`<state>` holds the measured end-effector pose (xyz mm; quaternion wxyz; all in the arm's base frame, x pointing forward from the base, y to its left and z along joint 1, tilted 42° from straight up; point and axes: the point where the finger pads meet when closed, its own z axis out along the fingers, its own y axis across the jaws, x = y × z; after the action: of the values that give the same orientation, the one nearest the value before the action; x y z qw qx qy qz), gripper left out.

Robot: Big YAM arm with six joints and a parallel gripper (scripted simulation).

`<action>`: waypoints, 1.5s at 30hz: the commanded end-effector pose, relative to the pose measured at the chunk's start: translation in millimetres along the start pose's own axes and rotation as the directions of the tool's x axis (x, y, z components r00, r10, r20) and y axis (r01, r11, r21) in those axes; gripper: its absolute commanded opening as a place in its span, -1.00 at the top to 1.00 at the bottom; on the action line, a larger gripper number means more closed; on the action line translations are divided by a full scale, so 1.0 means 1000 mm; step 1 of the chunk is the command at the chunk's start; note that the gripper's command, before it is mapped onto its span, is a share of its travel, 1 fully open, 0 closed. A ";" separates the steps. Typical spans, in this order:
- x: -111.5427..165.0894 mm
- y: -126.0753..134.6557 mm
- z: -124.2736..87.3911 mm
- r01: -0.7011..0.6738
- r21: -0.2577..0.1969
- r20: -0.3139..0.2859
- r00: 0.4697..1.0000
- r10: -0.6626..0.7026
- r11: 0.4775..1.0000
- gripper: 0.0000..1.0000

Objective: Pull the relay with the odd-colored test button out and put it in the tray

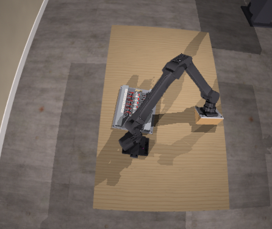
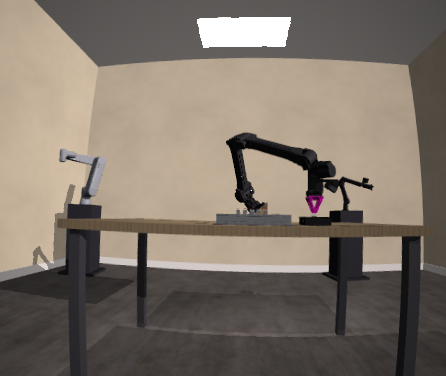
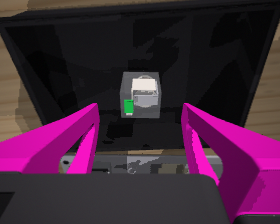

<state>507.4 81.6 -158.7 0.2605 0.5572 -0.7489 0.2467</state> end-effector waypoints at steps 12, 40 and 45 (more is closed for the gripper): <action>-0.007 -0.017 -0.082 -0.030 0.056 0.051 0.998 0.027 0.998 -0.17; 0.000 -0.005 -0.082 -0.012 -0.001 0.006 1.000 0.012 1.000 -0.17; 0.000 -0.008 -0.084 -0.016 0.003 0.011 1.000 0.016 1.000 -0.17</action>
<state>516.7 135.9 -98.0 0.2597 0.5577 -0.7485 0.2476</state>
